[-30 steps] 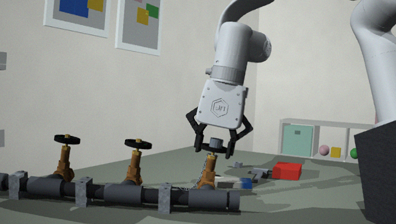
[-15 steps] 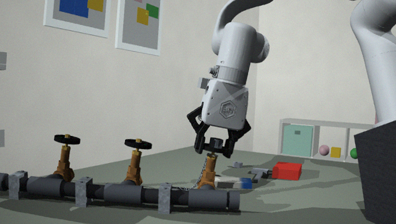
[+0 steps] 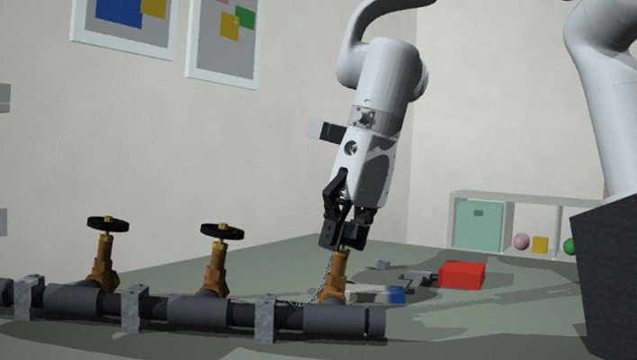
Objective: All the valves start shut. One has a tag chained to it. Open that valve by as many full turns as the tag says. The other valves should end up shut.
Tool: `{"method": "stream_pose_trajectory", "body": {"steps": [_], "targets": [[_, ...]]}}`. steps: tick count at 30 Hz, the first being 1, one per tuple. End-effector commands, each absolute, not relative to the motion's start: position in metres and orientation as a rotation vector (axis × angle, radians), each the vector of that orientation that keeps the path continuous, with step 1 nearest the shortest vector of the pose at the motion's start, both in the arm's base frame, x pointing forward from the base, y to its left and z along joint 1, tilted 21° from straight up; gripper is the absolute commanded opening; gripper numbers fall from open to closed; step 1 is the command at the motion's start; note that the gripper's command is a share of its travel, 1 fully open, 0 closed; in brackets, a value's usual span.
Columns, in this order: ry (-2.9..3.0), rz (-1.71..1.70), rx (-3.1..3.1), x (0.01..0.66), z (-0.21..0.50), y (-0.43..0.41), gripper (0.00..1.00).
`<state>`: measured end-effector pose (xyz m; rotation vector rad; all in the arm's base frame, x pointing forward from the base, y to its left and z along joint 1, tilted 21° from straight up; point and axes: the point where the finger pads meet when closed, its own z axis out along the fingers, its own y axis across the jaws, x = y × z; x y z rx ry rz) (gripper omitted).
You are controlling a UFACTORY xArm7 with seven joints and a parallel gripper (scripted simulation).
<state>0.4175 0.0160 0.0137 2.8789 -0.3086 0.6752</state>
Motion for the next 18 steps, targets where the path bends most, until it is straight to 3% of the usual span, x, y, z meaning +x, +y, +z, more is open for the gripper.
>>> {"method": "stream_pose_trajectory", "body": {"steps": [1,18], "targets": [[-0.044,0.586,2.870,0.4179,0.0142,0.0167,0.00],[0.976,0.449,2.600,0.4179,0.0142,0.0167,0.00]]}}
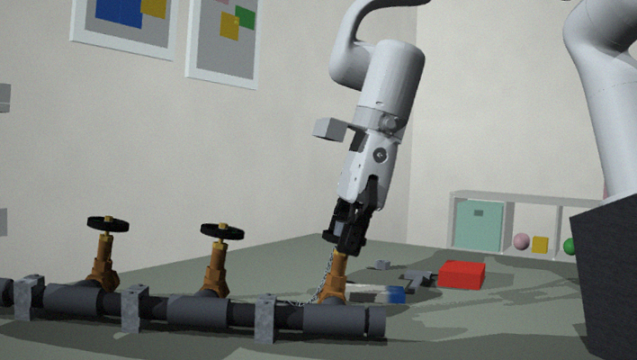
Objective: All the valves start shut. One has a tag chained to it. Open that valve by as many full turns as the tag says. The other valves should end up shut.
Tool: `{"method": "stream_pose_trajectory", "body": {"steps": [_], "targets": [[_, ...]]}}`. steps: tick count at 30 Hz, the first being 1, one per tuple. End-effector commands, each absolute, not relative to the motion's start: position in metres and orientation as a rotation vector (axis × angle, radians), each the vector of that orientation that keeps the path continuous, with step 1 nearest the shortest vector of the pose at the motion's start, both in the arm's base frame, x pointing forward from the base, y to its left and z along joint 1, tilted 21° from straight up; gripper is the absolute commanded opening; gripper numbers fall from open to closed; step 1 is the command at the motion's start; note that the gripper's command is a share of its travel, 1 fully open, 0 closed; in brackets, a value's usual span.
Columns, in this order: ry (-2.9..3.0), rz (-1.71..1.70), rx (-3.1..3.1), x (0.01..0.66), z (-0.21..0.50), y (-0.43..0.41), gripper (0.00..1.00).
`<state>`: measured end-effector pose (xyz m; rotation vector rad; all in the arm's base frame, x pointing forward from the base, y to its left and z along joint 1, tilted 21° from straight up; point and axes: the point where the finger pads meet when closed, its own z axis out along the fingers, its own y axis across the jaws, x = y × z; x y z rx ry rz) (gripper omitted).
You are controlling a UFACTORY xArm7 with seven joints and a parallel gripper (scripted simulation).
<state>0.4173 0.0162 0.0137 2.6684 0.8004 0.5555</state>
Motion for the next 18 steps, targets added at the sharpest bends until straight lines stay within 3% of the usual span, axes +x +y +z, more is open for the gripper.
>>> {"method": "stream_pose_trajectory", "body": {"steps": [1,18], "targets": [[1.137,0.407,2.521,0.4179,0.0142,0.0167,0.00],[1.693,0.189,2.143,0.4179,0.0142,0.0167,0.00]]}}
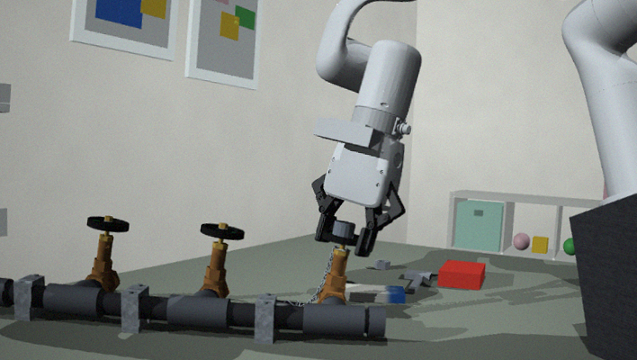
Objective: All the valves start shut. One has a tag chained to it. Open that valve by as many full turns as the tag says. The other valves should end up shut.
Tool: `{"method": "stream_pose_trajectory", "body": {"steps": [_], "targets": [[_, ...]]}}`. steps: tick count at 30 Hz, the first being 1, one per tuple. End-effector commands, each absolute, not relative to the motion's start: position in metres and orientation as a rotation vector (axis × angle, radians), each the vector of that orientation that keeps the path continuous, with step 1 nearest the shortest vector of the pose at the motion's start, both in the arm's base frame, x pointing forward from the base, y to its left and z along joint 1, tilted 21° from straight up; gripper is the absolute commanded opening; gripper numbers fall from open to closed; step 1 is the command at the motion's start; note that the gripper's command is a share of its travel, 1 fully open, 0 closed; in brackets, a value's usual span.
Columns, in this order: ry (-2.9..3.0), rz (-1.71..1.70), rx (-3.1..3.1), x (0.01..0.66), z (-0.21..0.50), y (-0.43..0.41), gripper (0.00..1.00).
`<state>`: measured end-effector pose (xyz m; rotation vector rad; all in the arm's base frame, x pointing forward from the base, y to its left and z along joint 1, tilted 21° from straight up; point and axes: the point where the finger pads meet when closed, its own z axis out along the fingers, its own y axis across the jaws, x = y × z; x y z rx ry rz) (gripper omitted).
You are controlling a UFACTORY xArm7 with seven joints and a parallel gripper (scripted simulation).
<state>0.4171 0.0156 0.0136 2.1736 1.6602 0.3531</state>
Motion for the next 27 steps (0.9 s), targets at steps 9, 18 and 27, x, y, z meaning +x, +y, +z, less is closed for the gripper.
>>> {"method": "stream_pose_trajectory", "body": {"steps": [9,18,27], "targets": [[1.695,0.188,2.142,0.4179,0.0142,0.0167,0.00],[1.695,0.188,2.142,0.4179,0.0142,0.0167,1.00],[1.695,0.188,2.142,0.4179,0.0142,0.0167,1.00]]}}
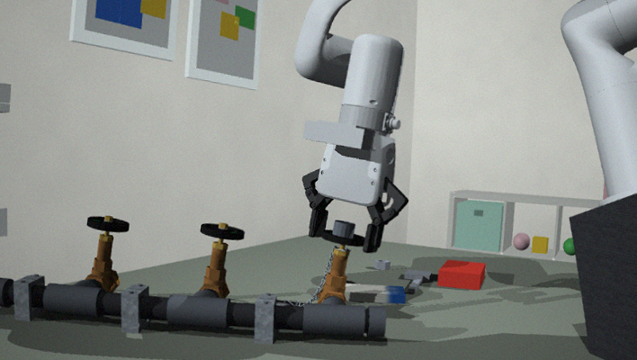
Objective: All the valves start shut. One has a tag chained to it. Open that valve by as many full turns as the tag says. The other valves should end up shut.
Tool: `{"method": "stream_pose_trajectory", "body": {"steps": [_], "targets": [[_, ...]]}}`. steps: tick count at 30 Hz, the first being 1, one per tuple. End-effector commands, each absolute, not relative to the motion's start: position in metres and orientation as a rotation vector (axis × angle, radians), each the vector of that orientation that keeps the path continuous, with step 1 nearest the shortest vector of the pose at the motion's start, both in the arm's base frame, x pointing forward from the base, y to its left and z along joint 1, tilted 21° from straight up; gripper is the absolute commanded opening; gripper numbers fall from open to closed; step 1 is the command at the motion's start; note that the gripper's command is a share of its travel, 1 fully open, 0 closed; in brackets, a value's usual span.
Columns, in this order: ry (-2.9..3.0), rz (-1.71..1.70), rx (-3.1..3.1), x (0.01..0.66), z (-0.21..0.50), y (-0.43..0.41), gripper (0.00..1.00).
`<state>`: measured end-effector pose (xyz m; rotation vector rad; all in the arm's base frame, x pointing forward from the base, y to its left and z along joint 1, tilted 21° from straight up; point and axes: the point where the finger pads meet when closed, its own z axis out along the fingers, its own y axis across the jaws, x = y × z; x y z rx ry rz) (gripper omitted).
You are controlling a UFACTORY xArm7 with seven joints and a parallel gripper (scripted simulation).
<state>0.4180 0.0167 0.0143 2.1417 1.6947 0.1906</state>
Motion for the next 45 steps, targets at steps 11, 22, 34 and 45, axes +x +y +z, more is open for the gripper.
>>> {"method": "stream_pose_trajectory", "body": {"steps": [11,22,34,45], "targets": [[1.695,0.188,2.142,0.4179,0.0142,0.0167,1.00],[1.649,0.201,2.180,0.4179,0.0142,0.0167,1.00],[1.202,0.309,2.484,0.4179,0.0142,0.0167,1.00],[0.557,0.445,2.758,0.4179,0.0142,0.0167,1.00]]}}
